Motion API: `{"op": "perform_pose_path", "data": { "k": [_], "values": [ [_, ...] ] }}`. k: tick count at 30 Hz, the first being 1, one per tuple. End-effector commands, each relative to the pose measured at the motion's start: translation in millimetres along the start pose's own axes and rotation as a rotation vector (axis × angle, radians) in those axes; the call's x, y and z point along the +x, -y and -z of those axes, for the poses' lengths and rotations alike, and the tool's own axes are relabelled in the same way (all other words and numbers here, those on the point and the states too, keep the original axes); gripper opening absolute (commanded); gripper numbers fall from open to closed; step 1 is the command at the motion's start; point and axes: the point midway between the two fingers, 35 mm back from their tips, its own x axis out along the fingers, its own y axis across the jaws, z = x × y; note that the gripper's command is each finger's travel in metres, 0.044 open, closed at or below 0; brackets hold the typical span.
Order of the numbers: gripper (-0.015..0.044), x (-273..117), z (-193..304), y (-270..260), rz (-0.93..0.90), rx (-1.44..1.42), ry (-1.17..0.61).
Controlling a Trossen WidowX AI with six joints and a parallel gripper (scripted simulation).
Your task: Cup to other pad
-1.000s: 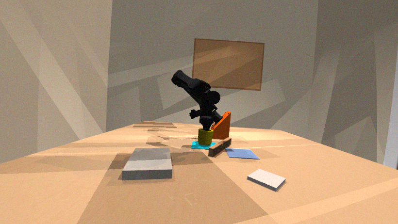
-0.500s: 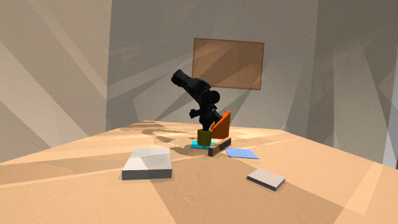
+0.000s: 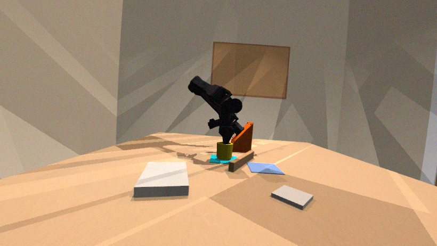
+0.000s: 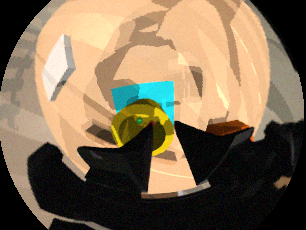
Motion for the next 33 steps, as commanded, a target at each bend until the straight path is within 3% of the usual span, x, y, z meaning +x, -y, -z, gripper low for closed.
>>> {"op": "perform_pose_path", "data": {
  "k": [1, 33],
  "values": [
    [0.0147, -6, 1, -2, -0.005, 0.003, -0.006],
    [0.0147, -44, 0, 0, -0.004, 0.0, 0.0]
  ]
}}
